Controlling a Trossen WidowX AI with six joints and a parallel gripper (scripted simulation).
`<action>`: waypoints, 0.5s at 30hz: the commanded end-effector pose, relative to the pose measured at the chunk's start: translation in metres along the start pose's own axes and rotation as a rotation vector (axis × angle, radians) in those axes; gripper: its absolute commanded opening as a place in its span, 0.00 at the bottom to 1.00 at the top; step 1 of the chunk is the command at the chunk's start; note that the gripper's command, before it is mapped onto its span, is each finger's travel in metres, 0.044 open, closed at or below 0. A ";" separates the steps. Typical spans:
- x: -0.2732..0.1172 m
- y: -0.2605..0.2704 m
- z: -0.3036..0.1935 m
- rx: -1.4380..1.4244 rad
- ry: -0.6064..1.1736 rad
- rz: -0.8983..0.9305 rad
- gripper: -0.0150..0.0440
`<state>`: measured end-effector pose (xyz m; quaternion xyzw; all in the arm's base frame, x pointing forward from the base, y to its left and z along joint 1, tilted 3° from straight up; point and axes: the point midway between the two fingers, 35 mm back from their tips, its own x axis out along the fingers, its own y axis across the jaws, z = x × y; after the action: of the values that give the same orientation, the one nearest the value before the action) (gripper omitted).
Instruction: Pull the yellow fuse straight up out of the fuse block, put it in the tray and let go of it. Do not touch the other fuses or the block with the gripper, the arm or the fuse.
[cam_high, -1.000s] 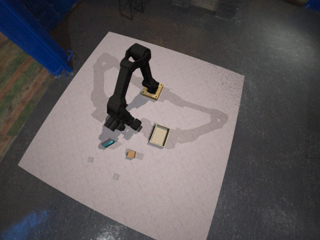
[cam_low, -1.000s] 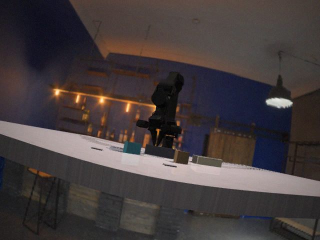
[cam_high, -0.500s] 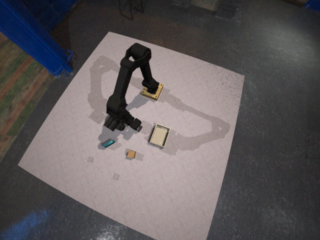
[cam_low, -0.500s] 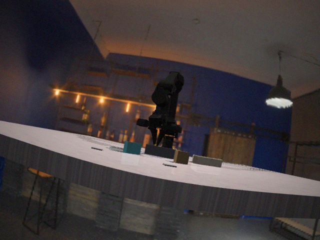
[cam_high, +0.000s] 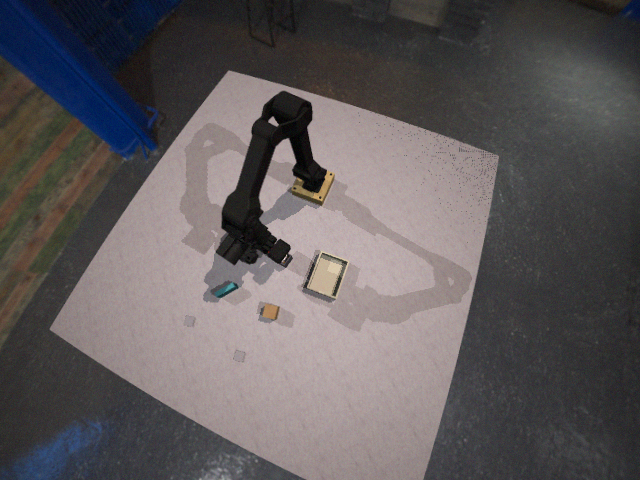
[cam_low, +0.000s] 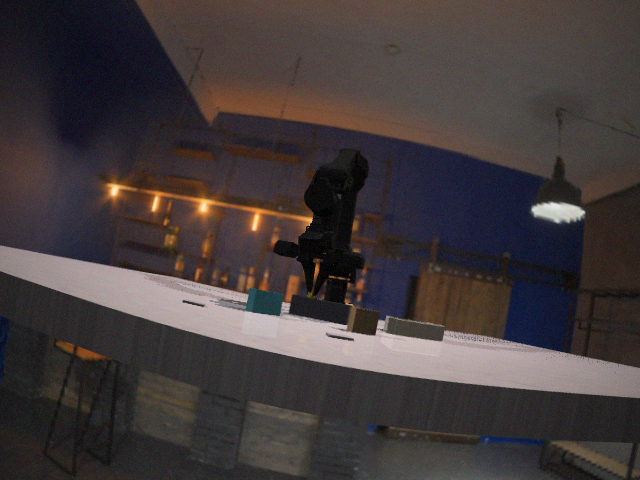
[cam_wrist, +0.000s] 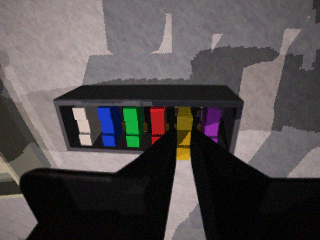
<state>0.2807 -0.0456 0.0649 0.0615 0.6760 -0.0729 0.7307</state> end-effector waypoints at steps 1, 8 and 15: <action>-0.003 0.000 0.001 0.000 -0.002 -0.002 0.25; -0.006 0.000 0.001 0.000 -0.002 -0.003 0.25; -0.010 0.000 0.001 0.000 -0.002 -0.003 0.25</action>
<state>0.2804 -0.0452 0.0724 0.0612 0.6759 -0.0725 0.7309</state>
